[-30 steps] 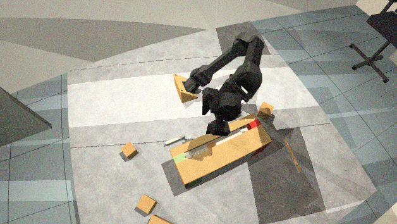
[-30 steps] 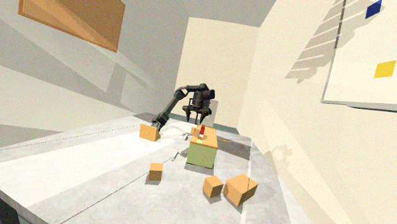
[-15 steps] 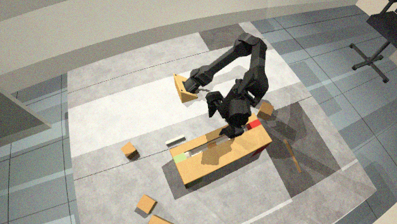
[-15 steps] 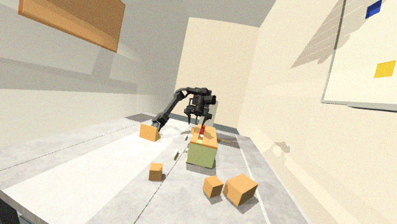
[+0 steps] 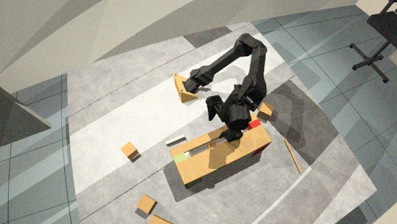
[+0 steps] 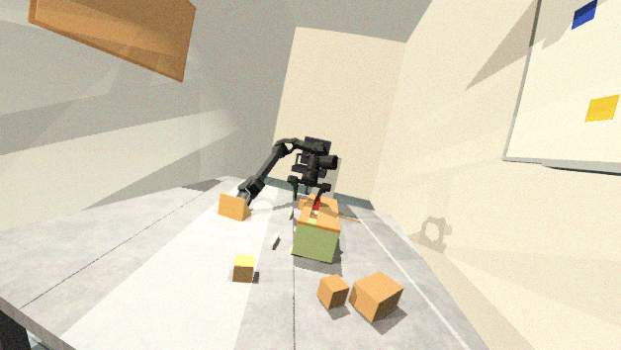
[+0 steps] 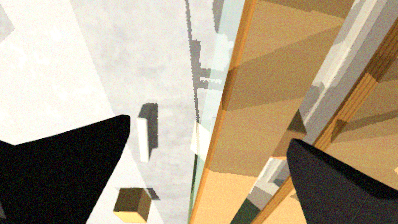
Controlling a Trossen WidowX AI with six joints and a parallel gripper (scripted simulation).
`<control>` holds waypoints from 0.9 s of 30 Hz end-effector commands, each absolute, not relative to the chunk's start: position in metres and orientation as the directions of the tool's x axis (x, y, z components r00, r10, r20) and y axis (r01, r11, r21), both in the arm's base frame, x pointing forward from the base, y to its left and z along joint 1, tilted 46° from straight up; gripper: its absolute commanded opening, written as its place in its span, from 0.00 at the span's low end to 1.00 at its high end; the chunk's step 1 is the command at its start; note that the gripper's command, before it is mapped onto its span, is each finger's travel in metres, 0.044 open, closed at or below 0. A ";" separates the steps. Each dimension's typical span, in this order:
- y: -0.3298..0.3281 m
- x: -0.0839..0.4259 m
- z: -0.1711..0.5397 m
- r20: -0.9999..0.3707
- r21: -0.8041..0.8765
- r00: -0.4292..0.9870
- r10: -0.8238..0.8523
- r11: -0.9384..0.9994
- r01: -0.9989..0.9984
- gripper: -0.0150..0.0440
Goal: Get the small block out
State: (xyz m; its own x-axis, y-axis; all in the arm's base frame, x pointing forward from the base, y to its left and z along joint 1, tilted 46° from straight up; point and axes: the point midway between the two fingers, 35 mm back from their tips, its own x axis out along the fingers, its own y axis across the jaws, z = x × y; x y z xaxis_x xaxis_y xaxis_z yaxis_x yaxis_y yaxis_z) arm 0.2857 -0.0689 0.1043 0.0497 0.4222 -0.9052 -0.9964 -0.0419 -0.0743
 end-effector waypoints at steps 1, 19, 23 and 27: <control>-0.063 0.286 0.100 -0.903 -0.073 0.050 0.427 -0.039 -0.997 0.93; -0.041 0.287 0.080 -0.902 -0.074 0.051 0.429 -0.039 -0.996 0.93; -0.036 0.287 0.075 -0.902 -0.075 0.051 0.430 -0.039 -0.996 0.93; -0.031 0.286 0.071 -0.901 -0.075 0.051 0.430 -0.039 -0.996 0.93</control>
State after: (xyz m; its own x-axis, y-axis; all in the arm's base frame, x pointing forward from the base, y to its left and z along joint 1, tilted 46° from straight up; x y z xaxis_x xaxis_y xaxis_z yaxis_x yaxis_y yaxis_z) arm 0.2872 -0.0363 0.0748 0.0513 0.4246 -0.9039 -0.9962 -0.0418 -0.0762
